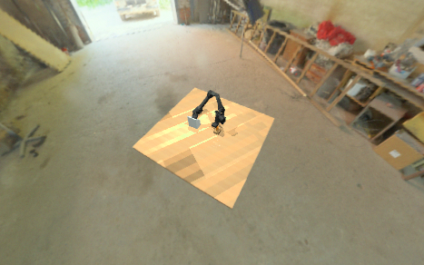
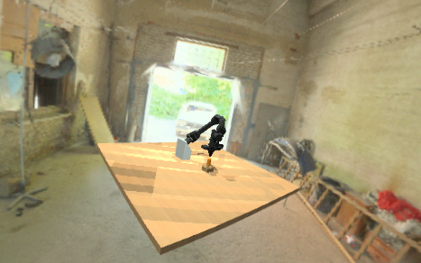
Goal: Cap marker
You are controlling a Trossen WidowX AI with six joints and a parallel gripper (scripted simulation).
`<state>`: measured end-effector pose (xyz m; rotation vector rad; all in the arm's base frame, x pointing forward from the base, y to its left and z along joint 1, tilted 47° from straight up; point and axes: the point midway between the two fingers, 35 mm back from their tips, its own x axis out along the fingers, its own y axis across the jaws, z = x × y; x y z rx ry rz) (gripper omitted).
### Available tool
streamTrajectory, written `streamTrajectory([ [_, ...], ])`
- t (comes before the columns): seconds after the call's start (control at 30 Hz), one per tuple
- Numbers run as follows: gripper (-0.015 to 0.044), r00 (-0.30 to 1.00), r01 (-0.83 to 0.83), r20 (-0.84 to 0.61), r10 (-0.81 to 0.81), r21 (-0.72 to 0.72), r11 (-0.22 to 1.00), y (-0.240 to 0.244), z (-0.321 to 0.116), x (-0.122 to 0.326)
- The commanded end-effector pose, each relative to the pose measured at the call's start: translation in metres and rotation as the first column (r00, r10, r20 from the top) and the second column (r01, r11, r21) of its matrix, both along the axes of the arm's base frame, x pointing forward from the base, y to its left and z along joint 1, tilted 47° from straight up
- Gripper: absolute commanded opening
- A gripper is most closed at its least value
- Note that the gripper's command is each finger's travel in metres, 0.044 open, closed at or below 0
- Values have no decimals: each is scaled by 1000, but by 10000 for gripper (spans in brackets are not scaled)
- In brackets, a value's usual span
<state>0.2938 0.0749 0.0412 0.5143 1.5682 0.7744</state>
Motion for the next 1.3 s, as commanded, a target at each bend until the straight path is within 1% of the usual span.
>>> streamTrajectory([
  [0.0, 0, 1000, 3, -4, -3, 4, 1000, 5, -4, -1],
  [0.5, 0, 1000, 3, -4, -3, 5, 1000, 21, -20, -5],
  [0.77, 0, 1000, 5, 4, -5, 0, 1000, 16, -16, -2],
  [0.83, 0, 1000, 6, 4, -6, -4, 1000, 2, -4, 3],
  [0.97, 0, 1000, 7, 0, -7, -4, 1000, -40, 36, 11],
  [1.1, 0, 1000, 6, 0, -6, -2, 1000, -47, 43, 11],
  [1.27, 131, 1000, 6, 0, -6, -2, 1000, -47, 43, 11],
])
